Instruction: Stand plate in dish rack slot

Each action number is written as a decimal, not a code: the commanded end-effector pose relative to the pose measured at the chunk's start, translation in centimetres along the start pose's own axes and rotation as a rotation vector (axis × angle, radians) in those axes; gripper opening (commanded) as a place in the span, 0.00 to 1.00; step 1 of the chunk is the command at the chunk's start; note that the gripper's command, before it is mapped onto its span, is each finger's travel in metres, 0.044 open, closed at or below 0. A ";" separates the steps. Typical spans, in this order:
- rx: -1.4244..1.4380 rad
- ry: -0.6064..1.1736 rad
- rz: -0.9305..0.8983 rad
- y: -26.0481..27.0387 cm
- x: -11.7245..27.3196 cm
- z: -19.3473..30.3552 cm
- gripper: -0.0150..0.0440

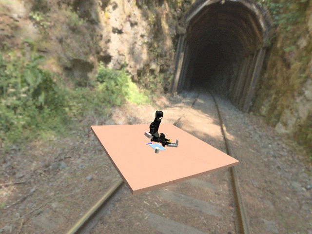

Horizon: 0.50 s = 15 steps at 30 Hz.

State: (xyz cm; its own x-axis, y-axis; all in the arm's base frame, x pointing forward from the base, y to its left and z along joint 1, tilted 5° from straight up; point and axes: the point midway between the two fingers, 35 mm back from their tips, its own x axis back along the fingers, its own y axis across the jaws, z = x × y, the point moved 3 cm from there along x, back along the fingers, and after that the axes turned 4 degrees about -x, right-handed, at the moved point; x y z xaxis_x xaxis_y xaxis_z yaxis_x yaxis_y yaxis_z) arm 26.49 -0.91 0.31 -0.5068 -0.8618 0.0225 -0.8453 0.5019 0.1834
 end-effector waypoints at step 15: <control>-0.001 0.000 0.001 0.0 0.0 0.0 0.65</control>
State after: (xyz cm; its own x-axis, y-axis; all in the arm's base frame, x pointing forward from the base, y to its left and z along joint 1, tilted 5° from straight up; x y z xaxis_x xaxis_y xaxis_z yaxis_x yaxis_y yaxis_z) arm 26.44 -0.91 0.34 -0.5076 -0.8613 0.0225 -0.8447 0.5026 0.1841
